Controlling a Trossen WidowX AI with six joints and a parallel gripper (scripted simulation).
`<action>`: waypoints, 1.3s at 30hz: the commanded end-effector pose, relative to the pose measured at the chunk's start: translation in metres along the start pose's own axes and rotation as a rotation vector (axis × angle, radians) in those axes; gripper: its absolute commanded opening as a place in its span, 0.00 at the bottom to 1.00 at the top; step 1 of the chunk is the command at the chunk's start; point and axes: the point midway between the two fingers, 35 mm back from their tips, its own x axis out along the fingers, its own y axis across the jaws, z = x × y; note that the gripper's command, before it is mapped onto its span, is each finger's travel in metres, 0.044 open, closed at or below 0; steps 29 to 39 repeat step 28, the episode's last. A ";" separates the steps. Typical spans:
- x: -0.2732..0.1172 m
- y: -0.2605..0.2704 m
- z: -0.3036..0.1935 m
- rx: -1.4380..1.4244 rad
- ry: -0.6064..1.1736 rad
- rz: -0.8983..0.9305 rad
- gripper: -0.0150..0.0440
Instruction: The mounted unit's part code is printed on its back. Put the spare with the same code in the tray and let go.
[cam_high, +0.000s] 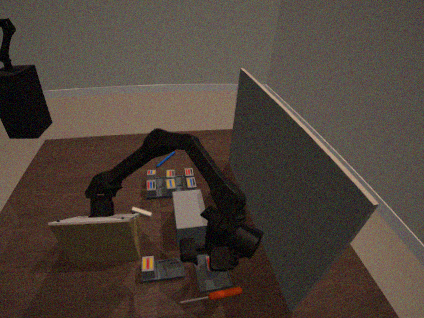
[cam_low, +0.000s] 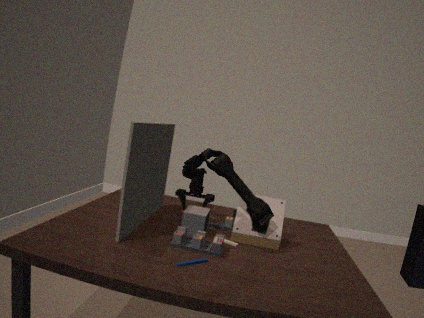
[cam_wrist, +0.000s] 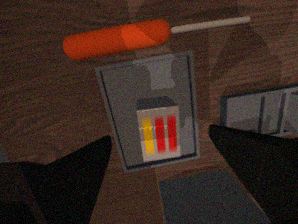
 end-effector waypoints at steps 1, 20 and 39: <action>-0.049 0.002 0.005 -0.001 -0.016 0.022 1.00; -0.087 -0.001 0.006 0.003 -0.023 0.046 1.00; -0.087 -0.001 0.006 0.003 -0.023 0.046 1.00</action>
